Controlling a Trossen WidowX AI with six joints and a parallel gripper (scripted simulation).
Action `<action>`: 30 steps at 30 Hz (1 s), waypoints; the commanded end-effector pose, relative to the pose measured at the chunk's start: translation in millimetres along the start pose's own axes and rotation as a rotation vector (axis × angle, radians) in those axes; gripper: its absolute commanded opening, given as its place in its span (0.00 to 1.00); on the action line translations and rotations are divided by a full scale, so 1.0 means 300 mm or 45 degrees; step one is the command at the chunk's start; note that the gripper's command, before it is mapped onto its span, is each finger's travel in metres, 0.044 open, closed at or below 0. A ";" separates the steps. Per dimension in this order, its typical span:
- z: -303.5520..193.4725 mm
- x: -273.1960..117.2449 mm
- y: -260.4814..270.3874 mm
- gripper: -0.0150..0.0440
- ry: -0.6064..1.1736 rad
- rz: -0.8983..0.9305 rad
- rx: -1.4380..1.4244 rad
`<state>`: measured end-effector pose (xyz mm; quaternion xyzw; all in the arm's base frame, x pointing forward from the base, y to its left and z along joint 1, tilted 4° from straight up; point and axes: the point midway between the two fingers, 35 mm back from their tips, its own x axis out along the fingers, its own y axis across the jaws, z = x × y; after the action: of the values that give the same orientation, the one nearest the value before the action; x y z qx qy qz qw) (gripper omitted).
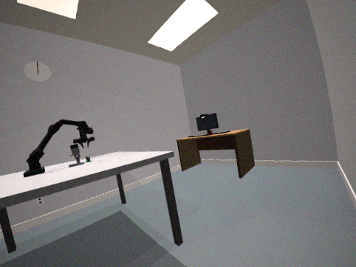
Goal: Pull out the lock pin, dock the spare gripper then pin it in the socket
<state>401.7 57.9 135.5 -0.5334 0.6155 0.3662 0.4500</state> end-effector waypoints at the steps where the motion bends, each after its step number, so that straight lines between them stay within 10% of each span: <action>1: 0.008 -0.017 -0.002 0.56 -0.018 -0.007 -0.033; 30: 0.087 0.261 -0.017 0.56 -0.015 -0.003 -0.027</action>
<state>410.8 56.0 61.0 -0.5381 0.6067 0.3708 0.4525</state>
